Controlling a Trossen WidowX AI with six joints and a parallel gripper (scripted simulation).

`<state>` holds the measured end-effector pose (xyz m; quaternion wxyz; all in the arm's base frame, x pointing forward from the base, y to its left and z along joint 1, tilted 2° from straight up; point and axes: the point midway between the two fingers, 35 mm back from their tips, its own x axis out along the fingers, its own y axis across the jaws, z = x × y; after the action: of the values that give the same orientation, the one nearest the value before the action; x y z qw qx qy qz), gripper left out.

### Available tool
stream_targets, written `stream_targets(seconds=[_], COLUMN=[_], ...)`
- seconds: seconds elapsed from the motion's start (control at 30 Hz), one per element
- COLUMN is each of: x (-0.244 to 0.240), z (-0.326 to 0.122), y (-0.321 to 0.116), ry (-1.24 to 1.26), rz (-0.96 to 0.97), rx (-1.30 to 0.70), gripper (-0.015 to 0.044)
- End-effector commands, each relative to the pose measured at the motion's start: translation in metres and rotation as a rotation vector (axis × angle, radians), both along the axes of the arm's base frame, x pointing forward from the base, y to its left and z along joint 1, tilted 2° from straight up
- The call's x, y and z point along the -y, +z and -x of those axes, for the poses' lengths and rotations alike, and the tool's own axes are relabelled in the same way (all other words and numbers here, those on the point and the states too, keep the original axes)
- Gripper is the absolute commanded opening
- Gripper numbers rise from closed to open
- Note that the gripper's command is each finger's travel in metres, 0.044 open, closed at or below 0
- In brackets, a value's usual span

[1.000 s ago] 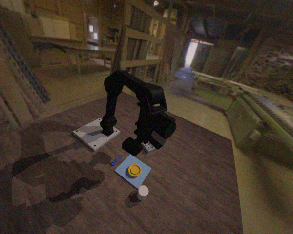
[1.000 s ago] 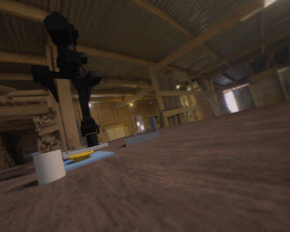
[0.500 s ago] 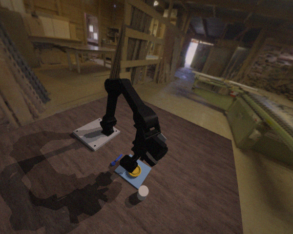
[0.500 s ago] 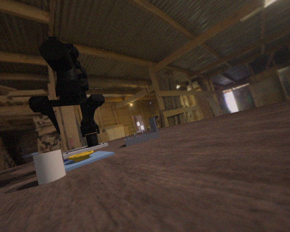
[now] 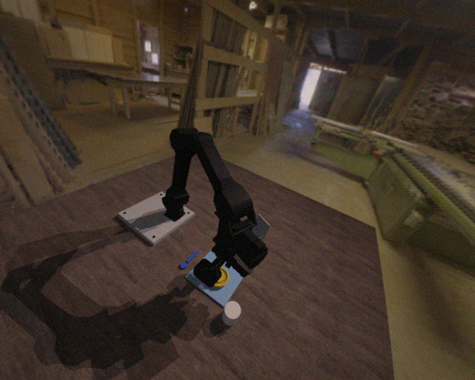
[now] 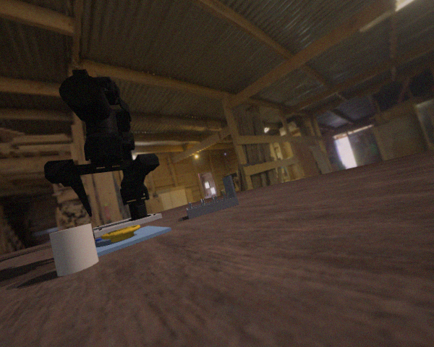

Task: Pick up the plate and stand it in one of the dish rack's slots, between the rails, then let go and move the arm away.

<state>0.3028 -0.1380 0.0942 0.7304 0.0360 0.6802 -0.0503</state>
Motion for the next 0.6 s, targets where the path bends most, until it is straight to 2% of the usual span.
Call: stream_targets(seconds=[0.0, 0.57], x=[-0.001, -0.001], z=[0.0, 0.0], y=[-0.012, -0.039], ry=[0.001, -0.003], rz=[-0.01, -0.01], rx=[-0.012, -0.013], gripper=[0.04, 0.04])
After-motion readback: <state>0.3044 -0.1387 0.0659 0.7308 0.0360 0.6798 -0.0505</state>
